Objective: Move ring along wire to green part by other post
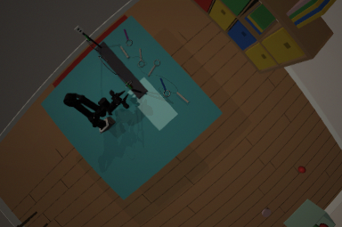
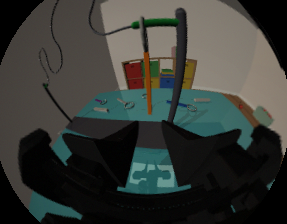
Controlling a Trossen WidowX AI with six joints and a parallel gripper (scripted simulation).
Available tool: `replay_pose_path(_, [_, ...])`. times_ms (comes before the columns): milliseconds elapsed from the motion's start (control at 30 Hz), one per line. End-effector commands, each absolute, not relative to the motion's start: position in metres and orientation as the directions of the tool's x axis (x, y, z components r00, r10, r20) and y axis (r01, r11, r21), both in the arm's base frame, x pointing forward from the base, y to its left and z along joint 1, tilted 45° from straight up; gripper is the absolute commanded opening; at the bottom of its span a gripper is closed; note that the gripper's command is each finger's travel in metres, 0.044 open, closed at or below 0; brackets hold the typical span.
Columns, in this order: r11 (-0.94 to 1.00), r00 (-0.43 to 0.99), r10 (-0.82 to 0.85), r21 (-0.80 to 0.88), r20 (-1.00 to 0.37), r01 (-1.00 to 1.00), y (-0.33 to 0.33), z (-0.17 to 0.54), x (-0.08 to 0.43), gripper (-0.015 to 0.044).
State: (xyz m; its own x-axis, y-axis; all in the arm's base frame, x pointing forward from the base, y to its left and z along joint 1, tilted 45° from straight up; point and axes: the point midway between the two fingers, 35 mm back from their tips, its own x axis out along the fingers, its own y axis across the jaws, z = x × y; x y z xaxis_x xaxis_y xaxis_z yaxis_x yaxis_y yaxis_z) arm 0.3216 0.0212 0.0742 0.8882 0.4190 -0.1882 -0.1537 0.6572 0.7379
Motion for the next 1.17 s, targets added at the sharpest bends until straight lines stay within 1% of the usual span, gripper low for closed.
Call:
replay_pose_path(0, [0.657, 0.886, 0.424, 0.737, -0.188, -0.158, 0.022, 0.074, 0.321, 0.0160])
replay_pose_path(33, [0.657, 0.886, 0.424, 0.737, -0.188, -0.158, 0.022, 0.074, 0.321, 0.0160])
replay_pose_path(100, [0.657, 0.888, 0.419, 0.738, -0.189, -0.153, 0.018, 0.076, 0.314, 0.0212])
replay_pose_path(233, [0.656, 0.889, 0.419, 0.739, -0.186, -0.154, 0.007, 0.079, 0.278, 0.0317])
replay_pose_path(367, [0.656, 0.889, 0.419, 0.739, -0.186, -0.155, 0.007, 0.079, 0.277, 0.0423])
replay_pose_path(400, [0.656, 0.889, 0.419, 0.739, -0.186, -0.155, 0.007, 0.079, 0.277, 0.0440])
replay_pose_path(1133, [0.656, 0.889, 0.419, 0.739, -0.186, -0.155, 0.007, 0.079, 0.277, 0.0440])
